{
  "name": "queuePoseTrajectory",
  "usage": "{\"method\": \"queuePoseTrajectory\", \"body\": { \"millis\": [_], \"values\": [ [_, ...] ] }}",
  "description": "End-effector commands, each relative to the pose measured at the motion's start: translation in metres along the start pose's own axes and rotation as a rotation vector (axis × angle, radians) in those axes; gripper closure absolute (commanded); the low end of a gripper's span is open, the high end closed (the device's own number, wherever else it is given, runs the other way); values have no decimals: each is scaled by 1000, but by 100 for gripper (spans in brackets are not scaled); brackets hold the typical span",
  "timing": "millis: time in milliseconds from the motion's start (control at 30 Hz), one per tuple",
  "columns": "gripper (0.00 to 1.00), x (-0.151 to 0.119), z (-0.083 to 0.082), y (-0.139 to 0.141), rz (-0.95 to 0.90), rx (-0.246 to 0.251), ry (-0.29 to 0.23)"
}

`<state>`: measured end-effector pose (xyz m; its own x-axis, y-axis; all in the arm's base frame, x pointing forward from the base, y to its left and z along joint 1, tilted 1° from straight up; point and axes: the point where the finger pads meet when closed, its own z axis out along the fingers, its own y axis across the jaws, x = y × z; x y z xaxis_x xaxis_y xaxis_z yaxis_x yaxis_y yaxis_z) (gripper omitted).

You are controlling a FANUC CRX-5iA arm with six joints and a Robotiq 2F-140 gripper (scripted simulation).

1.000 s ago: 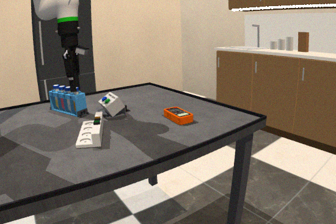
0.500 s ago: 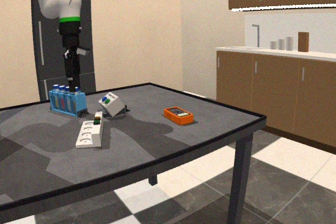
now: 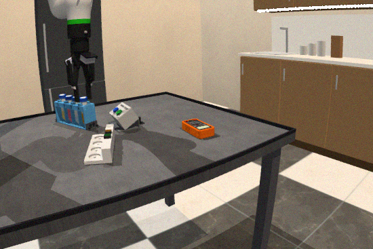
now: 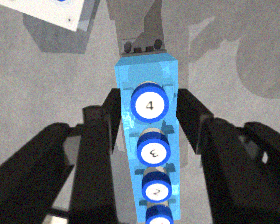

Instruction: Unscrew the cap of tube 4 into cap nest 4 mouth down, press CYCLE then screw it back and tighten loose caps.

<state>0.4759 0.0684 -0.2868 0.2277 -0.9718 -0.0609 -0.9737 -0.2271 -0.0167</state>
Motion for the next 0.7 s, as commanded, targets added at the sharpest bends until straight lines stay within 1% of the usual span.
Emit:
{"method": "queuePoseTrajectory", "body": {
  "millis": [0,100,400,433,667],
  "values": [
    [59,0,-1,-1,275,3,46],
    [59,0,-1,-1,422,6,49],
    [59,0,-1,-1,422,6,49],
    [70,0,-1,-1,422,6,49],
    [70,0,-1,-1,422,6,48]
  ]
}}
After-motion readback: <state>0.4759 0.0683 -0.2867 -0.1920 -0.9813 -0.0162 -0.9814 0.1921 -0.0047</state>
